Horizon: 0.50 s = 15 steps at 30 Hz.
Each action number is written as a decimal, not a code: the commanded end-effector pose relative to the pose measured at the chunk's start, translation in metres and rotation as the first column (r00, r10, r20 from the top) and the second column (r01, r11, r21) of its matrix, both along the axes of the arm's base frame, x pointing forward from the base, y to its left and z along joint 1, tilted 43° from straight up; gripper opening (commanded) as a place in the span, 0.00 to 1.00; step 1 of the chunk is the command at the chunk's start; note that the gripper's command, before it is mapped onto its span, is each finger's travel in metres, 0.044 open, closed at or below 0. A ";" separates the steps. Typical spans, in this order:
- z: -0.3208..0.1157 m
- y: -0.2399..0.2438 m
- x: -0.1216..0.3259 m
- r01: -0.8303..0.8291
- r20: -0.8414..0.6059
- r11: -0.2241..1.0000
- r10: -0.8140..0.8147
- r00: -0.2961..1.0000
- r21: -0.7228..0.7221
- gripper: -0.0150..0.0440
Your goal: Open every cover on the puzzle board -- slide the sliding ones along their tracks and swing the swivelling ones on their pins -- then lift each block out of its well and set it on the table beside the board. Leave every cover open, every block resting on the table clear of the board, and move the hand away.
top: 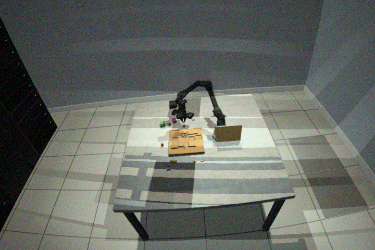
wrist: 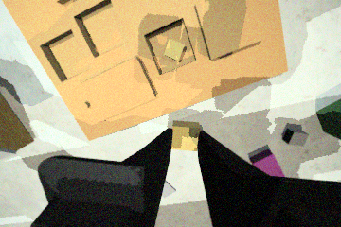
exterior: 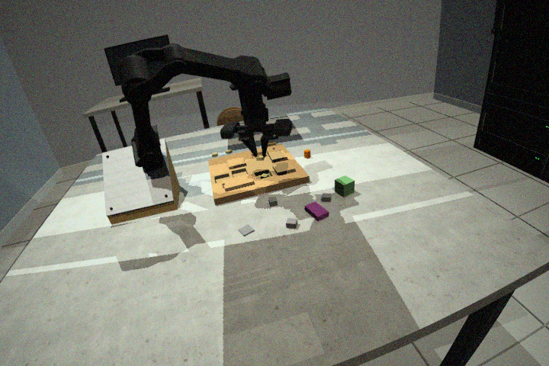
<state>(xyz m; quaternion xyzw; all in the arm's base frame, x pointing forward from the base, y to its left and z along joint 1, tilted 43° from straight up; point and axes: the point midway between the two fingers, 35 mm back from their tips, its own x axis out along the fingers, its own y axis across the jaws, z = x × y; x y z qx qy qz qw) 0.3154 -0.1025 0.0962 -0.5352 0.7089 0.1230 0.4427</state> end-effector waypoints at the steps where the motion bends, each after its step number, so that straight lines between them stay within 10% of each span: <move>1: 0.006 -0.010 -0.010 -0.001 -0.010 1.000 0.000 1.000 -0.006 0.39; 15: 0.034 -0.040 -0.045 0.003 -0.013 1.000 -0.003 1.000 -0.026 0.39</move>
